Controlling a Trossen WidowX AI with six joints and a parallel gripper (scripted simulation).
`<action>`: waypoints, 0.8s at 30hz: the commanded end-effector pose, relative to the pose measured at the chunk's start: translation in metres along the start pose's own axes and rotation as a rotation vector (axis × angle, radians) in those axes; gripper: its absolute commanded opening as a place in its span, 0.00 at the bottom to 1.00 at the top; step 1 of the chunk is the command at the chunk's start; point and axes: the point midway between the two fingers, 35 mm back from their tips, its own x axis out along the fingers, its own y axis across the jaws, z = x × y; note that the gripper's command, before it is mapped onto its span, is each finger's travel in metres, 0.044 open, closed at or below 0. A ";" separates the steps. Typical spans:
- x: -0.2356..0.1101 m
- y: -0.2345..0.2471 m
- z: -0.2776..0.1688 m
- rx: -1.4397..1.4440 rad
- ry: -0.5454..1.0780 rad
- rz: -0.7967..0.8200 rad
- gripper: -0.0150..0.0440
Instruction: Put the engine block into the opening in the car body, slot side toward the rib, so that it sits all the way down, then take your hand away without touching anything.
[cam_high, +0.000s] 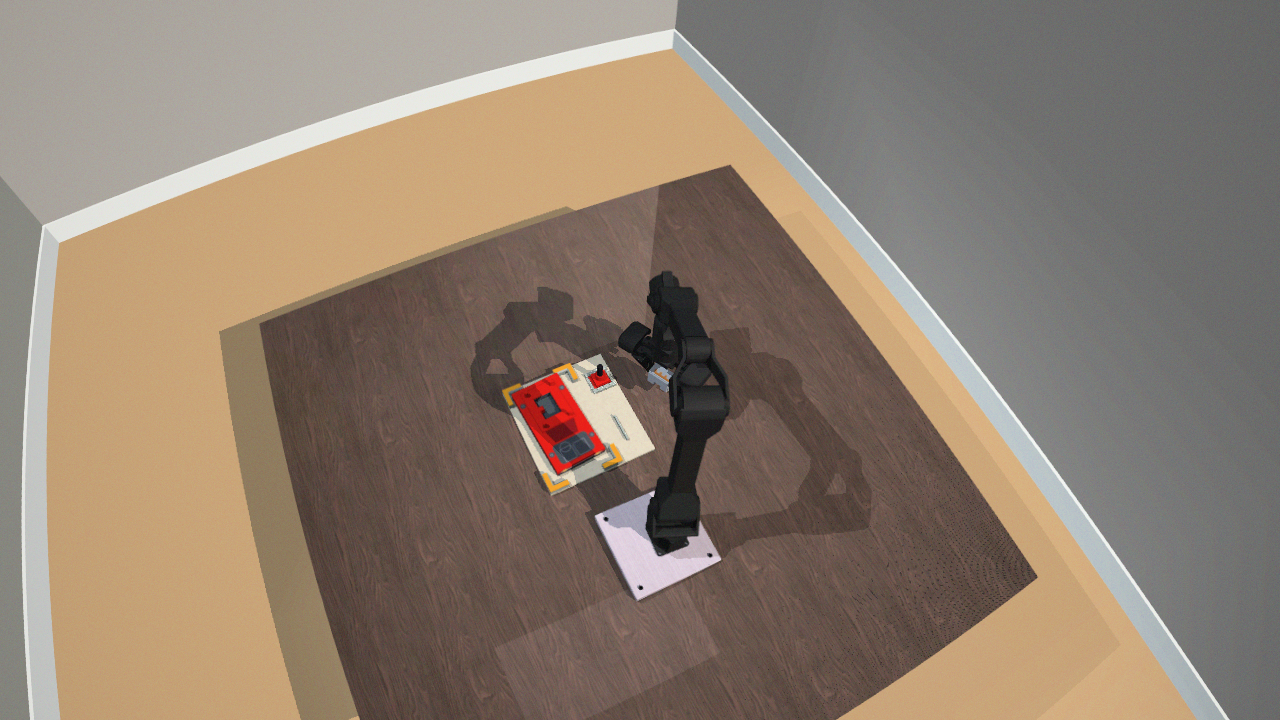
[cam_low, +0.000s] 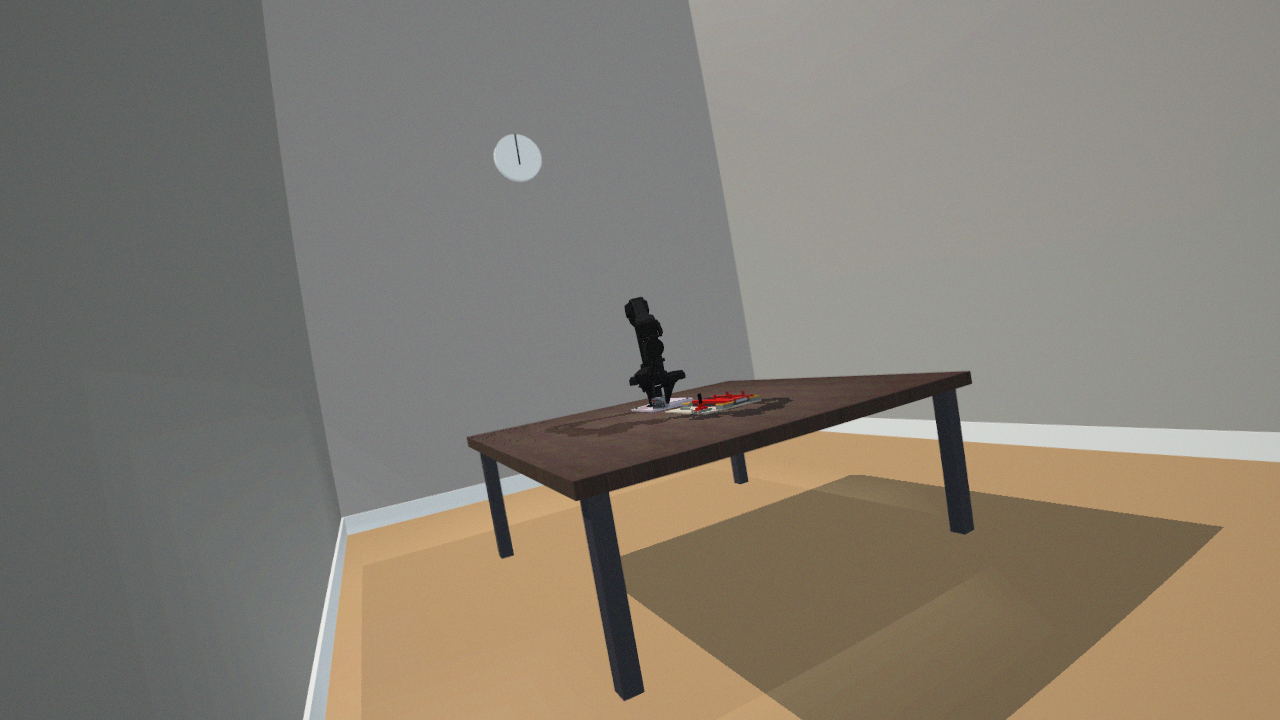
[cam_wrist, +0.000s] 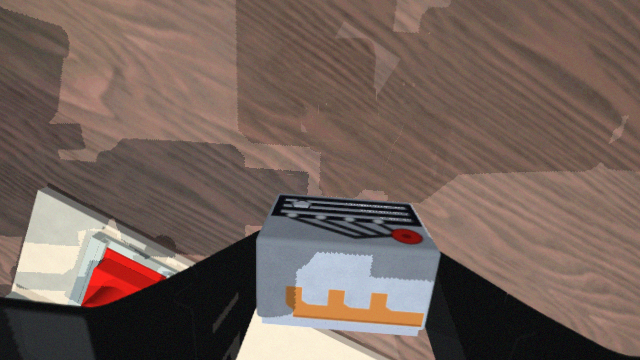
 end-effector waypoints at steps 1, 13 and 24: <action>-0.013 0.001 0.001 0.002 -0.003 0.006 0.25; -0.052 0.001 0.000 0.002 -0.003 0.006 0.25; -0.087 -0.003 -0.004 0.002 -0.003 0.006 0.25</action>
